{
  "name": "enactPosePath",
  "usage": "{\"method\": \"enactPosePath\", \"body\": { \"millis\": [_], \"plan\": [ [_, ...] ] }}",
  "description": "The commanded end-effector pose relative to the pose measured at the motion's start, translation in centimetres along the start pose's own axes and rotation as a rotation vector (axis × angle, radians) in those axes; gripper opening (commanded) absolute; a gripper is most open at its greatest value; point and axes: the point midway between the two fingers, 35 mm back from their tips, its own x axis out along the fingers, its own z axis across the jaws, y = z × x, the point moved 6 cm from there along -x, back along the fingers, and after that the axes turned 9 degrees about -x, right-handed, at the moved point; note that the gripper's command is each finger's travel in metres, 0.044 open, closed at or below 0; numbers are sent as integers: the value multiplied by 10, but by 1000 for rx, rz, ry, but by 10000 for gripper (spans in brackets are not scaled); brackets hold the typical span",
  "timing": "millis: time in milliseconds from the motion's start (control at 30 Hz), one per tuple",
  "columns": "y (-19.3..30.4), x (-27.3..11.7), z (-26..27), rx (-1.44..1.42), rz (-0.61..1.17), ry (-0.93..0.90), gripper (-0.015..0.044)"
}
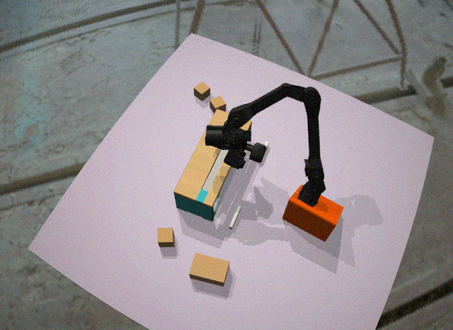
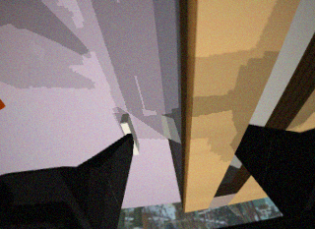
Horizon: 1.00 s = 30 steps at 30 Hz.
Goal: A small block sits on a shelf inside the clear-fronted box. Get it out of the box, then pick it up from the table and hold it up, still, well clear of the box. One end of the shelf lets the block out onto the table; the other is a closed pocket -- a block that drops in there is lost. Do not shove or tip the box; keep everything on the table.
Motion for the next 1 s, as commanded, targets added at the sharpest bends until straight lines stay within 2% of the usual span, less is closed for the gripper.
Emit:
{"method": "enactPosePath", "body": {
  "millis": [0, 667, 967],
  "plan": [
    [9, 6, 2, 21, 11, -13, 400],
    [-6, 1, 1, 21, 10, -13, 400],
    [14, 8, 4, 21, 11, -14, 400]
  ]
}}
